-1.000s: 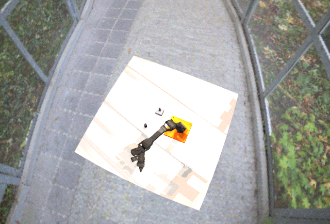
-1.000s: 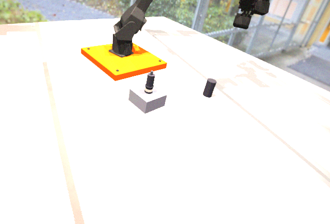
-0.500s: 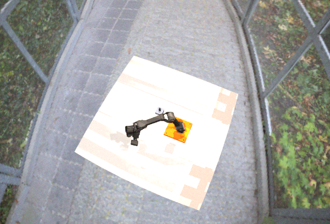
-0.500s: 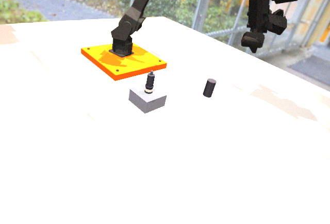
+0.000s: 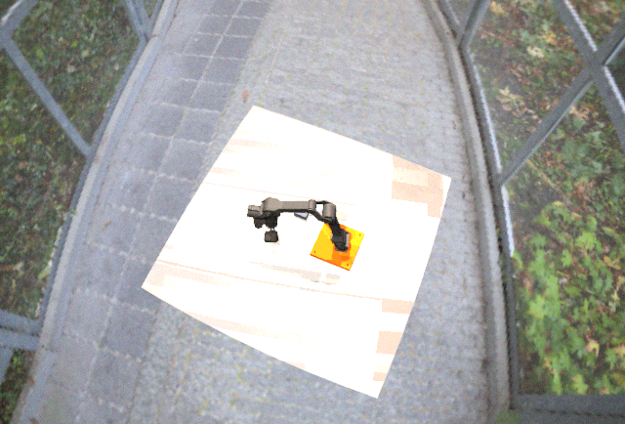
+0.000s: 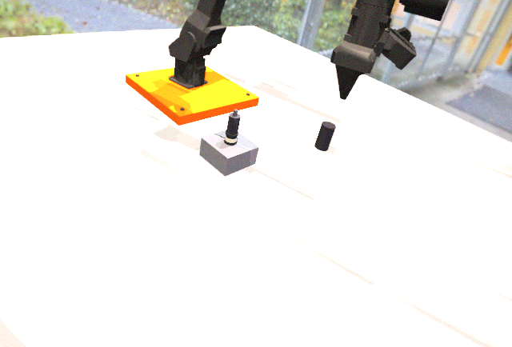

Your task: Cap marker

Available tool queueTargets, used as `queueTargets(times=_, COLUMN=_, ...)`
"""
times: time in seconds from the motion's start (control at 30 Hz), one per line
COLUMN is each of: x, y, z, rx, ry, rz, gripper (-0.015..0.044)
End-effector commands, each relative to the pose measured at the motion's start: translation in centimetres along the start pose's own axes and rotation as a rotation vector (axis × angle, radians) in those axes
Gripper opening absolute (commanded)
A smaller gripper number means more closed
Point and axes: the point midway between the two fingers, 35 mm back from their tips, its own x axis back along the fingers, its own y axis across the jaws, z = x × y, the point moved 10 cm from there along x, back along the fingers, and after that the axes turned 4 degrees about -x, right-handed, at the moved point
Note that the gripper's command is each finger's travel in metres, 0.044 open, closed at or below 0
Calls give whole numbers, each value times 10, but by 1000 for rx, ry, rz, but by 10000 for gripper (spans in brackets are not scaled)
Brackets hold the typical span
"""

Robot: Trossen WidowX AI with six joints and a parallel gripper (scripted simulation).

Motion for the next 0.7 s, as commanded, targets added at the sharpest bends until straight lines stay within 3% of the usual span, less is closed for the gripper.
queueTargets(times=0.0, x=0, y=-2, z=4, rx=20, ry=22, rz=14, gripper=245)
queueTargets(times=0.17, x=-33, y=1, z=9, rx=20, ry=22, rz=13, gripper=245)
queueTargets(times=0.67, x=-56, y=0, z=9, rx=20, ry=22, rz=13, gripper=245)
